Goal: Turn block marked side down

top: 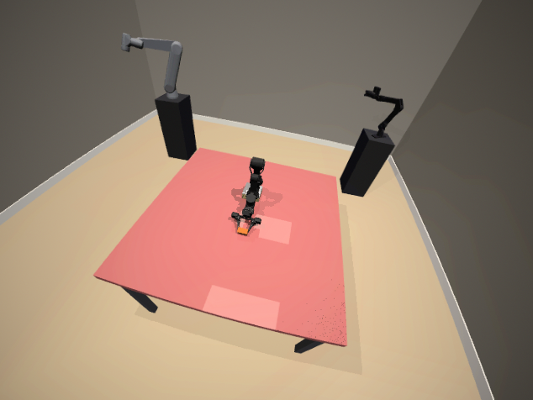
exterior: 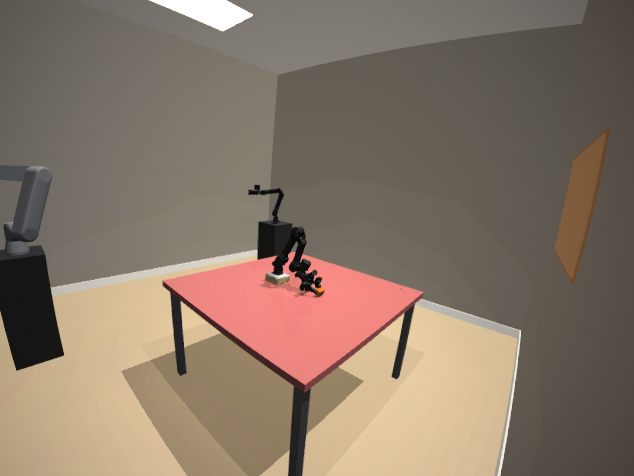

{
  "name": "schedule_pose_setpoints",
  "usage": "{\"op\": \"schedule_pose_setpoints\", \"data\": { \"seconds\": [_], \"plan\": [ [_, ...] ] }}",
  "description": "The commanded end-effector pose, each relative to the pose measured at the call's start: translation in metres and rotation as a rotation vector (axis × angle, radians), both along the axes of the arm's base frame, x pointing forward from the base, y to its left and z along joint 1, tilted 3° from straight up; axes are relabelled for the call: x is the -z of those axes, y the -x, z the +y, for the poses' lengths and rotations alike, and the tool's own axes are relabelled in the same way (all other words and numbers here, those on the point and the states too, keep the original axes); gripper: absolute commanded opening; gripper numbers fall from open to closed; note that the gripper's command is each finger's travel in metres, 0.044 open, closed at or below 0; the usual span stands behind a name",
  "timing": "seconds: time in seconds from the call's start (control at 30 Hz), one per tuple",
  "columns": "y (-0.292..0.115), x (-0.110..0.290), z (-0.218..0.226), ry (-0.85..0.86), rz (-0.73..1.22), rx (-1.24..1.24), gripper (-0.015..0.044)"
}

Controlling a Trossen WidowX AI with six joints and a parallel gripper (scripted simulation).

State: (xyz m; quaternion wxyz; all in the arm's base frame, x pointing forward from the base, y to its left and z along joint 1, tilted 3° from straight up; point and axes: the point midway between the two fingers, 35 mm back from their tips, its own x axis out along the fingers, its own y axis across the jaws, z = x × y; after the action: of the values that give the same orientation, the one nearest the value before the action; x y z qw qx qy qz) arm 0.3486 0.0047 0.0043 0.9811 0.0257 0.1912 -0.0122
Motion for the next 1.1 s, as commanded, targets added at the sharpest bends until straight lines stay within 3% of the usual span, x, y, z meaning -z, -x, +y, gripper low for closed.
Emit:
{"op": "schedule_pose_setpoints", "data": {
  "seconds": [0.0, 0.37, 1.07],
  "plan": [
    [0.0001, -0.0004, -0.0005, -0.003, -0.003, 0.005, 0.0157],
    [0.0001, -0.0004, -0.0005, -0.003, -0.003, 0.005, 0.0440],
    [0.0001, -0.0004, -0.0005, -0.003, -0.003, 0.005, 0.0440]
  ]
}}
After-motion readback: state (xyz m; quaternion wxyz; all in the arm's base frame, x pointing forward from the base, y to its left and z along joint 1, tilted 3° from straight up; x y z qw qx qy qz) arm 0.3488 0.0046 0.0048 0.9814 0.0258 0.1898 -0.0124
